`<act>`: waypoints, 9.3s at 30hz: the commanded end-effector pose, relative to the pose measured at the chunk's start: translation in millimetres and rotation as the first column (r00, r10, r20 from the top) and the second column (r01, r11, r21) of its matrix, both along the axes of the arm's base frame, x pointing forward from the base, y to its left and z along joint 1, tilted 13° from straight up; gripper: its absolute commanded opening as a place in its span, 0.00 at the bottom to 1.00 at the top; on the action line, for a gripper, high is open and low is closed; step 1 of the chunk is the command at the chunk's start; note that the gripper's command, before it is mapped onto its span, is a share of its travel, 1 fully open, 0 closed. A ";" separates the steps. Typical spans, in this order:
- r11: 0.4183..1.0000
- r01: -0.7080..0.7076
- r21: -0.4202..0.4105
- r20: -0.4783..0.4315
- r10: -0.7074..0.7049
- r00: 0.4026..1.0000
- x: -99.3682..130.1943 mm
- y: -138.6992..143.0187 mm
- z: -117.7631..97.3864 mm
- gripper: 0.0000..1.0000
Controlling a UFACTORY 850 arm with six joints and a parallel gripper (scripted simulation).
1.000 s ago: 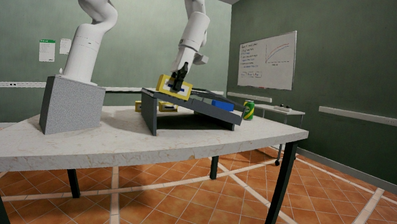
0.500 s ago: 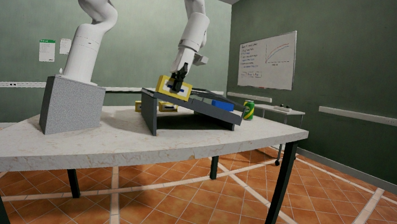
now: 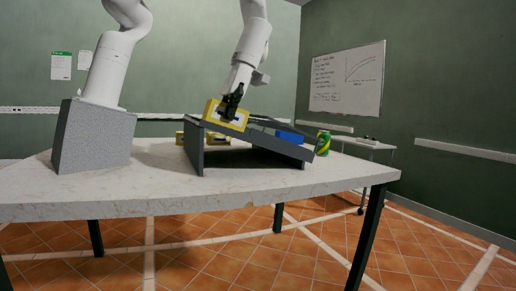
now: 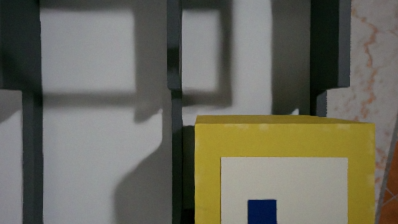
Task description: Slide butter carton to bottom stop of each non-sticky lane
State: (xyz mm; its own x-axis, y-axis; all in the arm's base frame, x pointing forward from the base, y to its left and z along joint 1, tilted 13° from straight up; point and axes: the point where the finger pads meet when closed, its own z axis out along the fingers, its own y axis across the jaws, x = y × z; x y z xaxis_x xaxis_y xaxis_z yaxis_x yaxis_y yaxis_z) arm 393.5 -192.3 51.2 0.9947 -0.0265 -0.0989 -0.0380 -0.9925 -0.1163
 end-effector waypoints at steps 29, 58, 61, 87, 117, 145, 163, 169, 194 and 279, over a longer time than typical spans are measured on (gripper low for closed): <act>1.000 0.000 -0.001 0.001 0.000 1.000 0.0 0.5 -4.4 0.00; 1.000 0.000 -0.001 0.001 0.000 1.000 -0.5 0.4 -9.0 0.00; 1.000 0.000 -0.001 0.001 0.000 1.000 -0.5 0.4 -9.0 0.00; 1.000 0.000 -0.001 0.001 0.000 1.000 -0.1 0.6 -9.8 0.00; 1.000 0.000 -0.001 0.001 0.000 1.000 -0.1 0.6 -9.7 0.77; 1.000 0.000 -0.001 0.001 0.000 1.000 -0.1 0.6 -9.7 0.80; 1.000 0.000 -0.001 0.001 0.000 1.000 -0.1 0.6 -9.7 0.82; 1.000 0.000 -0.001 0.001 0.000 1.000 -0.1 0.6 -9.7 0.82; 1.000 0.000 -0.001 0.001 0.000 1.000 -0.1 0.6 -9.7 0.85; 1.000 0.000 -0.001 0.001 0.000 1.000 -0.1 0.6 -9.8 0.92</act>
